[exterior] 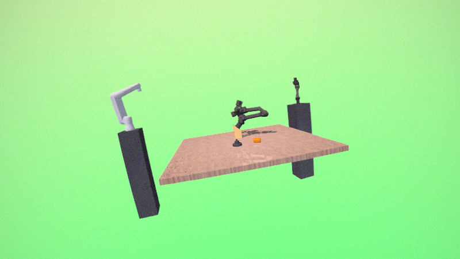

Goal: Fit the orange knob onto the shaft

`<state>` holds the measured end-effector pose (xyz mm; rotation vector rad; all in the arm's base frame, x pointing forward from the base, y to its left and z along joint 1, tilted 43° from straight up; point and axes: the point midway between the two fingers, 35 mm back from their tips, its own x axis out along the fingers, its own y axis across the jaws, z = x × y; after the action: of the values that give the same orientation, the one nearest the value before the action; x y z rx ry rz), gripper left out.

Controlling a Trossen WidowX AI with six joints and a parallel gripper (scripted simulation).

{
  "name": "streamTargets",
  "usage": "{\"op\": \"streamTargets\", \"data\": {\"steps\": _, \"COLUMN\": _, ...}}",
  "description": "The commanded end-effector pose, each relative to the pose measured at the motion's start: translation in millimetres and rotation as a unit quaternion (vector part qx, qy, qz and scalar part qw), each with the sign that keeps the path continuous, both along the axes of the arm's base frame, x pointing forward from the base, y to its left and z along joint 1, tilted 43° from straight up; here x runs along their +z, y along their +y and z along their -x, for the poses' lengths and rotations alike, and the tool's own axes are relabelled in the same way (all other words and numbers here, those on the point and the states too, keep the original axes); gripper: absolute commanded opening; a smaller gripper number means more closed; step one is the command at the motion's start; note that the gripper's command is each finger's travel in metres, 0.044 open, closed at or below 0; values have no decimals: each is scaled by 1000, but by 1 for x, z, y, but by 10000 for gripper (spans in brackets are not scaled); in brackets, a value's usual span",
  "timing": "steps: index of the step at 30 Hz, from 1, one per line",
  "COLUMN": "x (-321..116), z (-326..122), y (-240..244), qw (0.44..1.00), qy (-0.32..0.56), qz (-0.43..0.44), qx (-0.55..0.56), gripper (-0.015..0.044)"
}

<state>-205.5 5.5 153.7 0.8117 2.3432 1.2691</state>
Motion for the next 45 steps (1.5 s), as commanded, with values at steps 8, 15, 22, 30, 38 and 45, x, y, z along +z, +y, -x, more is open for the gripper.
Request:
{"op": "streamTargets", "data": {"steps": 8, "x": 4, "z": 16, "y": -90, "qw": 972, "qy": -89, "qz": -52, "qx": 212, "gripper": 440}}
{"op": "streamTargets", "data": {"steps": 15, "x": -3, "z": -27, "y": -213, "qw": 850, "qy": -185, "qz": -133, "qx": 475, "gripper": 440}}
{"op": "streamTargets", "data": {"steps": 22, "x": -18, "z": -134, "y": -302, "qw": 651, "qy": -266, "qz": -228, "qx": 673, "gripper": 440}}
{"op": "streamTargets", "data": {"steps": 30, "x": -40, "z": -308, "y": -317, "qw": 343, "qy": -337, "qz": -349, "qx": 804, "gripper": 440}}
{"op": "streamTargets", "data": {"steps": 38, "x": -49, "z": -458, "y": -235, "qw": 40, "qy": -358, "qz": -457, "qx": 813, "gripper": 440}}
{"op": "streamTargets", "data": {"steps": 45, "x": -52, "z": -539, "y": -104, "qw": -203, "qy": -389, "qz": -535, "qx": 722, "gripper": 440}}
